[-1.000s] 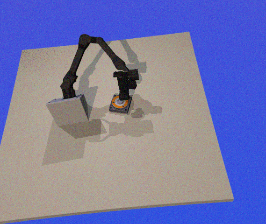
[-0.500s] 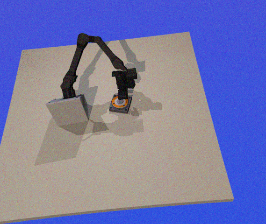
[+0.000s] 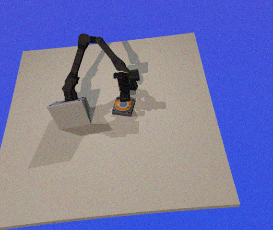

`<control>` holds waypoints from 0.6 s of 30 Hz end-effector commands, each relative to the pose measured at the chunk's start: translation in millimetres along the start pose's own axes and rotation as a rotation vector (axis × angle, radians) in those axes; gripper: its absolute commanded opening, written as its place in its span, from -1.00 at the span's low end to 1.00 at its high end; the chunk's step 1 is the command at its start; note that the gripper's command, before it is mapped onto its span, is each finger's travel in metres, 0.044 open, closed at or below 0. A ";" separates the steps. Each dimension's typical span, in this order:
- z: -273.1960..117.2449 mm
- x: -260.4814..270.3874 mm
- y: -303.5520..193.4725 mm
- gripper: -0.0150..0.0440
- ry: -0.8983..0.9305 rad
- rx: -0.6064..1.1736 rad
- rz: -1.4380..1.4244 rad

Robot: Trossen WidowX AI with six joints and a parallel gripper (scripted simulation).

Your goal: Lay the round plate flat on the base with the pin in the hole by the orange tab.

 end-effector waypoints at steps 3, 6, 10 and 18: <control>2.9 0.9 -7.3 -0.49 0.001 0.015 0.009; 2.9 1.0 -9.1 -0.49 0.001 0.015 0.009; 2.8 1.3 -11.2 -0.49 0.001 0.015 0.009; 2.6 1.3 -15.7 -0.49 0.001 0.015 0.009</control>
Point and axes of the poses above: the point midway between the two fingers, 35 mm back from their tips, its own z axis out along the fingers, its own x axis across the jaws, y = z × x, the point moved 8 cm from there along -z, back along the fingers, and after that the axes turned 3 degrees about z, right-handed, at the moved point
